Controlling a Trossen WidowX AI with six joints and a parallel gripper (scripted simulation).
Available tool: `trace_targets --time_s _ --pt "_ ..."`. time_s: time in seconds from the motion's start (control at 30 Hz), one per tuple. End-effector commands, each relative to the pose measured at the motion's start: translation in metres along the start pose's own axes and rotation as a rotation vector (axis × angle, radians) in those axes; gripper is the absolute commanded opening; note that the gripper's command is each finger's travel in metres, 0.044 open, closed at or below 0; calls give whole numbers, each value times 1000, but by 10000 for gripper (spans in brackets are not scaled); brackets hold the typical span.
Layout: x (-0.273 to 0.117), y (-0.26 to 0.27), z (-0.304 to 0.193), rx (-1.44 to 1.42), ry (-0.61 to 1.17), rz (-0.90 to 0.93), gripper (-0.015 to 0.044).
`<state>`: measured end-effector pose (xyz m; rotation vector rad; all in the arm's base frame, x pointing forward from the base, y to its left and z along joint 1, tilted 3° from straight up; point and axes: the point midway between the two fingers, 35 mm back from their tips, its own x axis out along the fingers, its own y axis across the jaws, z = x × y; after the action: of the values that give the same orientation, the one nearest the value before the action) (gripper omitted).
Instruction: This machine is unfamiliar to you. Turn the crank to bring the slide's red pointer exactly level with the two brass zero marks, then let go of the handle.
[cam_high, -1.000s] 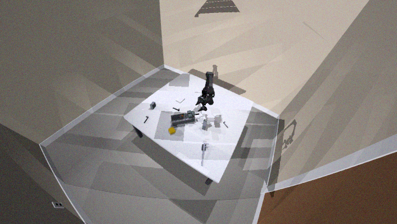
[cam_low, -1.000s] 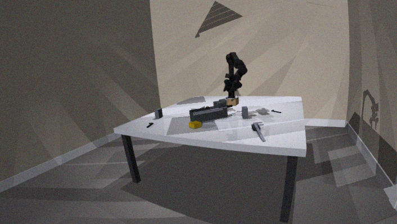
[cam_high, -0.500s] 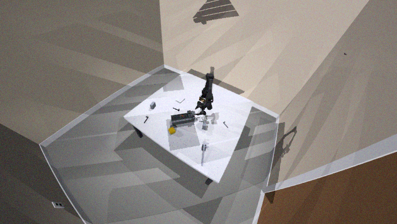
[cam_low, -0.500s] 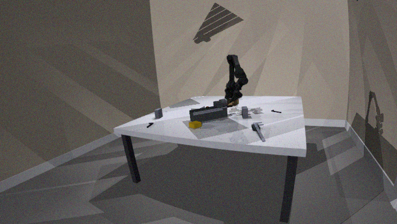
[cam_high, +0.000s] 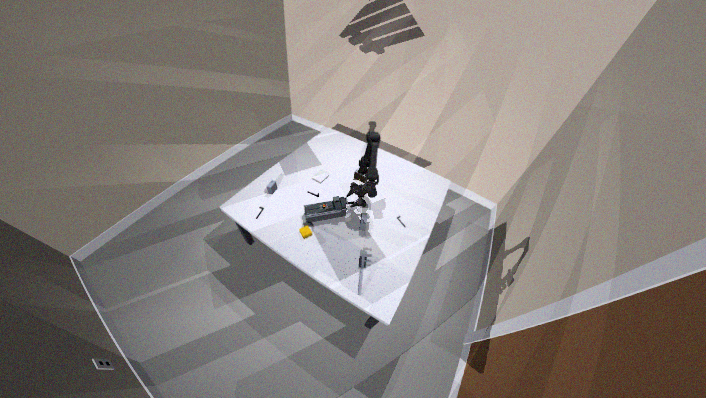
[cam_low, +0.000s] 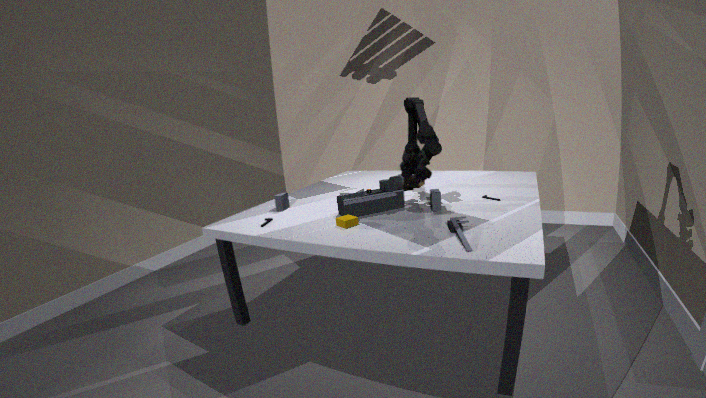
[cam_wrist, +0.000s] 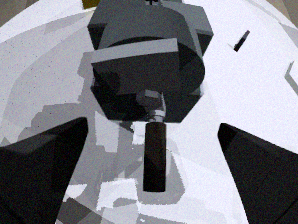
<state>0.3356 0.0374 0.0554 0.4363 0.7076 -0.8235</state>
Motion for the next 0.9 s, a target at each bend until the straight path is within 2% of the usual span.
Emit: trace_targets --time_s 0.0,0.77,0.87 --pt "6 0 -6 2 -3 -3 440" --pt "31 -2 -31 2 -2 -4 440" --pt "31 -2 -31 2 -2 -4 361"
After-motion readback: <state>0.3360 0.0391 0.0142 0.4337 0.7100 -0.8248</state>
